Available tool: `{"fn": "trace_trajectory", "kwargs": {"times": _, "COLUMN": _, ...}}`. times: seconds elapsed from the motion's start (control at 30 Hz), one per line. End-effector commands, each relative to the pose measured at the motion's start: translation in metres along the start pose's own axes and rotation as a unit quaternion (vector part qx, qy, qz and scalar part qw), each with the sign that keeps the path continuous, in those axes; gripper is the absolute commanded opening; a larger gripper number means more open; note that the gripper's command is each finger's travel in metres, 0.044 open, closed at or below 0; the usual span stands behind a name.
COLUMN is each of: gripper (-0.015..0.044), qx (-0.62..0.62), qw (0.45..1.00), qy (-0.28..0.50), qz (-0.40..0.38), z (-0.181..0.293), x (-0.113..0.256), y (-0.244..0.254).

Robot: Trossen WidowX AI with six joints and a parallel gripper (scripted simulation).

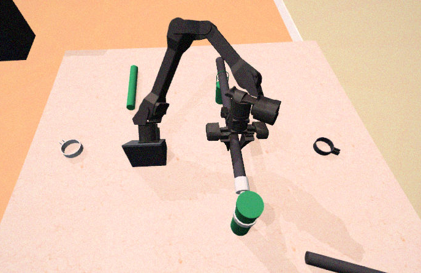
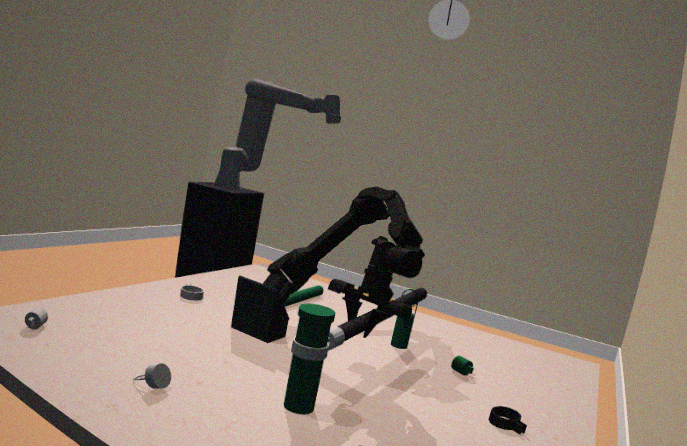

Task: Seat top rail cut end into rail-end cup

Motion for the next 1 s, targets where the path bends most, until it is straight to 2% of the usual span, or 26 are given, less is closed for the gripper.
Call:
{"fn": "trace_trajectory", "kwargs": {"times": 0.0, "gripper": 0.0000, "qx": -0.001, "qw": 1.000, "qy": 0.007, "qz": 0.002, "z": 0.006, "x": 0.002, "y": 0.001}}
{"fn": "trace_trajectory", "kwargs": {"times": 0.97, "gripper": 0.0000, "qx": -0.001, "qw": 1.000, "qy": 0.008, "qz": 0.002, "z": 0.020, "x": -0.001, "y": -0.001}}
Point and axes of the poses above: the point midway between the two fingers, 35 mm back from their tips, its own x axis back along the fingers, its own y axis across the jaws, z = x × y, the point moved 8 cm from there along x, back along the fingers, and after that the axes turned 3 degrees about -x, right-handed, at the moved point
